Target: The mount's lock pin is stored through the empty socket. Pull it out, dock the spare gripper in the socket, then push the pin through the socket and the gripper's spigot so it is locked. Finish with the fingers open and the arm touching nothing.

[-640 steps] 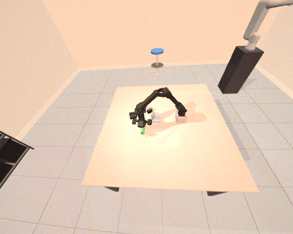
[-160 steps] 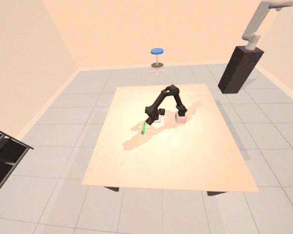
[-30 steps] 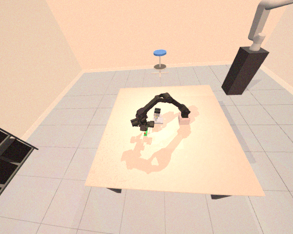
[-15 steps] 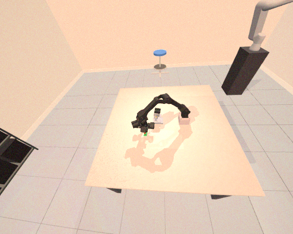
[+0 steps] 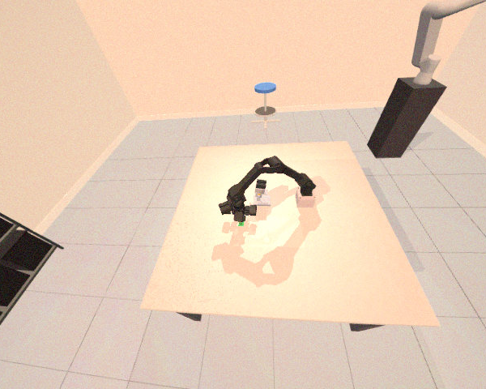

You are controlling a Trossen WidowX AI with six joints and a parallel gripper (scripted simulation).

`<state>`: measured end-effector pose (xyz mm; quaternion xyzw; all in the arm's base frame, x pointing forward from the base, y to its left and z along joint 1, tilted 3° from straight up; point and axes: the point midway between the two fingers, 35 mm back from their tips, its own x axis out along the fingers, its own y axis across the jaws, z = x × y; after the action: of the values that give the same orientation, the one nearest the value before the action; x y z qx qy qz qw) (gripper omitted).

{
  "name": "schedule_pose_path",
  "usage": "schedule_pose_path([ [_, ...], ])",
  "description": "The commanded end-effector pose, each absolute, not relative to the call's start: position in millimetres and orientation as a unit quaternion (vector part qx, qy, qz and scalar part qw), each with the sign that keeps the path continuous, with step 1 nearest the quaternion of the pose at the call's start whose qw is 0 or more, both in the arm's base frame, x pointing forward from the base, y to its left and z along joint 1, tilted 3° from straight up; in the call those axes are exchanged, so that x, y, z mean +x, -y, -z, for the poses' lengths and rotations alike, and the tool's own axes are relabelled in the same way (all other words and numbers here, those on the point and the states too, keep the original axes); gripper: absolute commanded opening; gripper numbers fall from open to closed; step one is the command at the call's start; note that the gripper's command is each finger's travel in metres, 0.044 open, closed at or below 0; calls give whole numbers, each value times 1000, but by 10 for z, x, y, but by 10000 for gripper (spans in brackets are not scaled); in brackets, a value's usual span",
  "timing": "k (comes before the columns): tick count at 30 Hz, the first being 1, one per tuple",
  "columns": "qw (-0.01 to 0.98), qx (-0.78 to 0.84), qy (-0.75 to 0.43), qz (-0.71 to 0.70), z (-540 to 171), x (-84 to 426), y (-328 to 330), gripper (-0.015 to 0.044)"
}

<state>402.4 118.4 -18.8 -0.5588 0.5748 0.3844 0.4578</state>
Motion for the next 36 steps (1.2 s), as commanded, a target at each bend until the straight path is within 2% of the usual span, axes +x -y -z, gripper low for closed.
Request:
schedule_pose_path([
  [1,458,-558,-574,-387,200,4023,-1188,75],
  [4,458,-558,-574,-387,200,4023,-1188,0],
  [17,458,-558,-574,-387,159,4025,-1191,0],
  [36,458,-558,-574,-387,-499,3980,-1209,0],
])
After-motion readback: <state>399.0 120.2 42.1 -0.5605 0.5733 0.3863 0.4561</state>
